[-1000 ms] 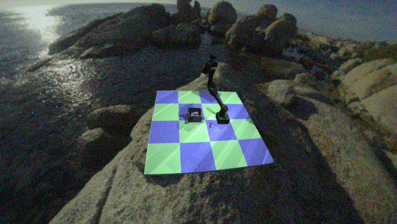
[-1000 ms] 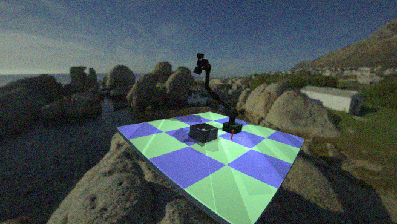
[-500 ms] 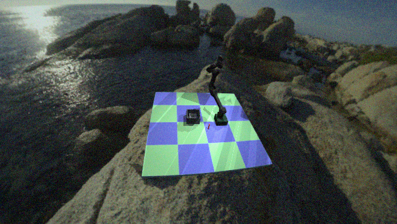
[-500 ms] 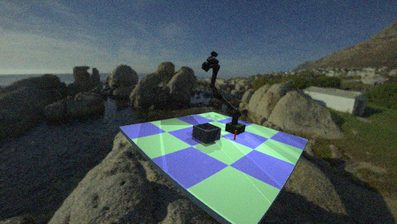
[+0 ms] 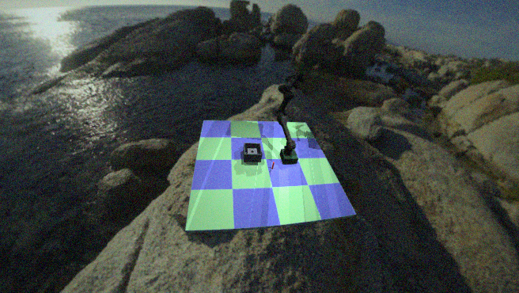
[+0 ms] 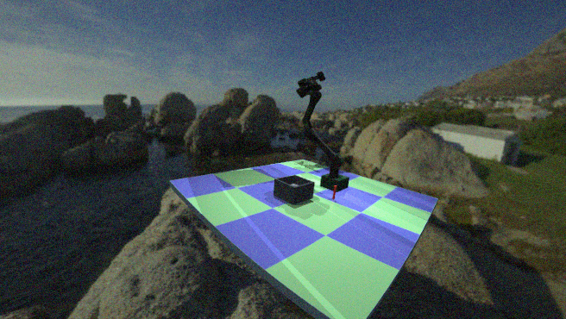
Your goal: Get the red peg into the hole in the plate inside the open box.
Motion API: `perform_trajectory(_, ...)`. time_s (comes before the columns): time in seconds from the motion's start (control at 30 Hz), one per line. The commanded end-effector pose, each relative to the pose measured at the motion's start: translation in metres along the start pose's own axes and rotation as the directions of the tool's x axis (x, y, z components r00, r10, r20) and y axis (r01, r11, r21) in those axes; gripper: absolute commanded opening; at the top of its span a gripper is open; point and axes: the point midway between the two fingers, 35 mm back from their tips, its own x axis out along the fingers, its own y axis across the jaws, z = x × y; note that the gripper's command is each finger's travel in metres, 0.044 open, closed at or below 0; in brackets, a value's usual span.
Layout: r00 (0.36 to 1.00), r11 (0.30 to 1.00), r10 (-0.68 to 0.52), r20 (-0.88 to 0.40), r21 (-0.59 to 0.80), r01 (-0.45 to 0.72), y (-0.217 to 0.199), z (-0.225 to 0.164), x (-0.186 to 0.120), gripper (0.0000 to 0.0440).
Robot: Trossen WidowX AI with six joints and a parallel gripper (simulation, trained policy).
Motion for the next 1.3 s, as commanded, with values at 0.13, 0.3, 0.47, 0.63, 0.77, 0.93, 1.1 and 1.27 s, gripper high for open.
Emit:
perform_trajectory(0.13, 0.985, 0.967, 0.157, -0.075, 0.217, -0.137, 0.063, 0.004, 0.0, 0.044)
perform_trajectory(0.3, 0.957, 0.916, 0.264, -0.125, 0.344, -0.207, 0.102, 0.007, -0.007, 0.044)
perform_trajectory(0.47, 0.911, 0.848, 0.373, -0.174, 0.462, -0.259, 0.141, 0.01, -0.019, 0.044)
perform_trajectory(0.63, 0.847, 0.77, 0.483, -0.222, 0.568, -0.29, 0.179, 0.012, -0.037, 0.044)
perform_trajectory(0.77, 0.782, 0.705, 0.567, -0.259, 0.644, -0.298, 0.208, 0.014, -0.056, 0.044)
perform_trajectory(0.93, 0.682, 0.626, 0.665, -0.302, 0.725, -0.289, 0.243, 0.017, -0.086, 0.044)
perform_trajectory(1.1, 0.565, 0.554, 0.751, -0.342, 0.791, -0.258, 0.273, 0.02, -0.121, 0.044)
perform_trajectory(1.27, 0.437, 0.496, 0.817, -0.375, 0.845, -0.201, 0.298, 0.024, -0.16, 0.044)
